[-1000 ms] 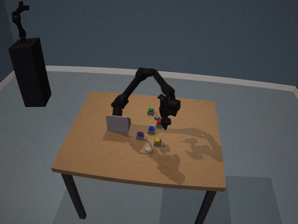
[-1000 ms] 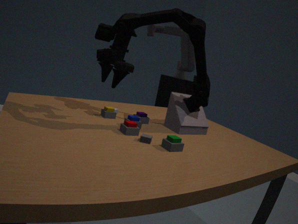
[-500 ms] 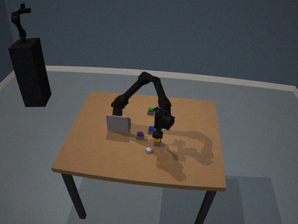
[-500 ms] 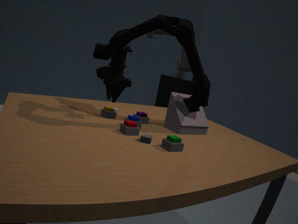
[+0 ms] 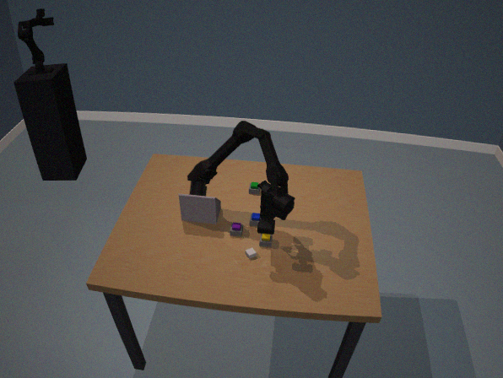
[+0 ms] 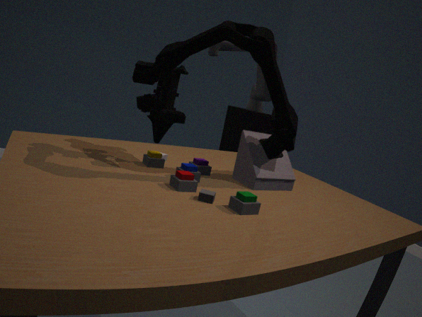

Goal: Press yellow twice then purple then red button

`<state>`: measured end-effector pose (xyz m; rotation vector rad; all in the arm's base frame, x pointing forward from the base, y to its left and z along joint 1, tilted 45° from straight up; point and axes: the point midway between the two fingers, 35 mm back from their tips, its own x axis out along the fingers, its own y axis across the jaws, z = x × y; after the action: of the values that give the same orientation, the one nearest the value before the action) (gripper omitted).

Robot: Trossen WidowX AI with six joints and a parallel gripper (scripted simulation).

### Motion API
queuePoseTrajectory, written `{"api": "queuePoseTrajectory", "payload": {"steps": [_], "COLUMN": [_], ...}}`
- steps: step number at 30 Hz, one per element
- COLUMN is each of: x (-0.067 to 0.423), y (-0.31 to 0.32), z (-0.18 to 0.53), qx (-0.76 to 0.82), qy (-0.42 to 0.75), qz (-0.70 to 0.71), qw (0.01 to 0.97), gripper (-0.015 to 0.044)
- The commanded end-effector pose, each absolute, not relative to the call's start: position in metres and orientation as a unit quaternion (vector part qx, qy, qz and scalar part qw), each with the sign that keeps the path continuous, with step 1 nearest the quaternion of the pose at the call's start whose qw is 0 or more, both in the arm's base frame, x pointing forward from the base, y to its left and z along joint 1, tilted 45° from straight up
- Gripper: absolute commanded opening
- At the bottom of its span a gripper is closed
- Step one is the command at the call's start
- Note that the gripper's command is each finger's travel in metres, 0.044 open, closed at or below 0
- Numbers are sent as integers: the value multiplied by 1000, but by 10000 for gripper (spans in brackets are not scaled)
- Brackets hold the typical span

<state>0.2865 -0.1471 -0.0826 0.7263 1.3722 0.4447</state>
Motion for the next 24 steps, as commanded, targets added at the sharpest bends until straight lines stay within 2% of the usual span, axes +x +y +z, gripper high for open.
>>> {"api": "queuePoseTrajectory", "payload": {"steps": [1,24], "x": [287,292], "y": [-143,-122], "z": [-86,-108], "qx": [328,329], "qy": [613,613], "qz": [199,200], "qw": [690,690], "gripper": [20,20]}}
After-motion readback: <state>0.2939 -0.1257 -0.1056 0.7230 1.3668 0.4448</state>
